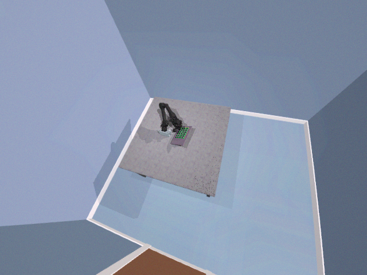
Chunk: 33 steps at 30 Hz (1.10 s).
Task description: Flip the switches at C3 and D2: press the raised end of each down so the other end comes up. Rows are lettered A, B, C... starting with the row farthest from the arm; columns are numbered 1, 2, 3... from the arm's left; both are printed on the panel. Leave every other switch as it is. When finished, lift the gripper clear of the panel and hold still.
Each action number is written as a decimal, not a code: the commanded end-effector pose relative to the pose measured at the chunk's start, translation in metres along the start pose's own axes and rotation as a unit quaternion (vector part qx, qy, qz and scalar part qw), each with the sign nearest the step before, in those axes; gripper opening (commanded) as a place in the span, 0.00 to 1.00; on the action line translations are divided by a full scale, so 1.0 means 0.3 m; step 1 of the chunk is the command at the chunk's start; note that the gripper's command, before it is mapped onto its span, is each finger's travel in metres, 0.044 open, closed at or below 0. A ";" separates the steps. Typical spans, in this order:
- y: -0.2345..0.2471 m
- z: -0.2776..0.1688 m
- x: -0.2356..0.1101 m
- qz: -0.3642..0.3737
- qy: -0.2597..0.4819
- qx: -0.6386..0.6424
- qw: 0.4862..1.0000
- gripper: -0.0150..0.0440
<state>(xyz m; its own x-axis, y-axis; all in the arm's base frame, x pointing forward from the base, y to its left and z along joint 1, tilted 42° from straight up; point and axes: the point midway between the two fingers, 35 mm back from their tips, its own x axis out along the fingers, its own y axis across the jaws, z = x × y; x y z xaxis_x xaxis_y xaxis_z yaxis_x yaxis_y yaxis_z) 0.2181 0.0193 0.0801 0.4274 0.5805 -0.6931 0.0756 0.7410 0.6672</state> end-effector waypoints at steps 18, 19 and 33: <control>-0.006 -0.012 -0.203 -0.003 -0.010 0.004 1.000 0.25; -0.005 -0.012 -0.209 -0.003 -0.010 0.004 1.000 0.25; -0.156 0.152 -0.236 -0.004 -0.011 0.002 1.000 0.25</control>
<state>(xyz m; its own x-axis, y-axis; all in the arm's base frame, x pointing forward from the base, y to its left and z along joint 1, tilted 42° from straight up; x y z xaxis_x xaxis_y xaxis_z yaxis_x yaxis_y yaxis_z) 0.2113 -0.0493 0.1146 0.4397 0.5704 -0.6938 0.0898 0.7407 0.6658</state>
